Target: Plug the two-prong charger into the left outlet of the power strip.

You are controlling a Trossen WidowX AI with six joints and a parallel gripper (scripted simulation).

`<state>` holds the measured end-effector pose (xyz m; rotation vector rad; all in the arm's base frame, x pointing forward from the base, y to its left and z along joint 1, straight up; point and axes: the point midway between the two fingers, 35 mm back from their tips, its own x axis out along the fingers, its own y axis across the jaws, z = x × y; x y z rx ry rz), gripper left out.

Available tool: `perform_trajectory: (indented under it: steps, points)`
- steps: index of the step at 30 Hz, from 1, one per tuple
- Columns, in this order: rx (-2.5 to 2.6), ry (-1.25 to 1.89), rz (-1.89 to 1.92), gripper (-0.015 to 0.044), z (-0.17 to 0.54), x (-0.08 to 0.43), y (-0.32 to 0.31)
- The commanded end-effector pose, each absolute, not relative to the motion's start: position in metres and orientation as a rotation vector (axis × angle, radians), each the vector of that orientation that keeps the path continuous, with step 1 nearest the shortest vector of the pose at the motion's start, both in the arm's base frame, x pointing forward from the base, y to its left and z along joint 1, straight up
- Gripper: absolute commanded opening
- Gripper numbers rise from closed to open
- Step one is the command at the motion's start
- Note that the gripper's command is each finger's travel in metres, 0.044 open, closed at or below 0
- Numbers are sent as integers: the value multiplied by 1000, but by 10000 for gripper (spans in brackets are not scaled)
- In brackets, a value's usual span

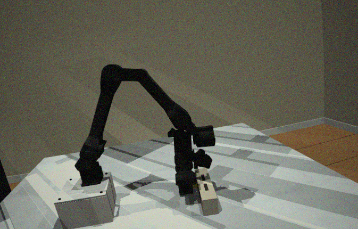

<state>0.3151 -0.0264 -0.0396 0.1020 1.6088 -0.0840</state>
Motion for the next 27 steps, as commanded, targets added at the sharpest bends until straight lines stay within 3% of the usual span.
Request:
perform_trajectory:
  steps: [1, 27]
  points:
    - [96, 1610, -84, 0, -39, 315, -27]
    - [96, 1610, -84, 0, -39, 321, -28]
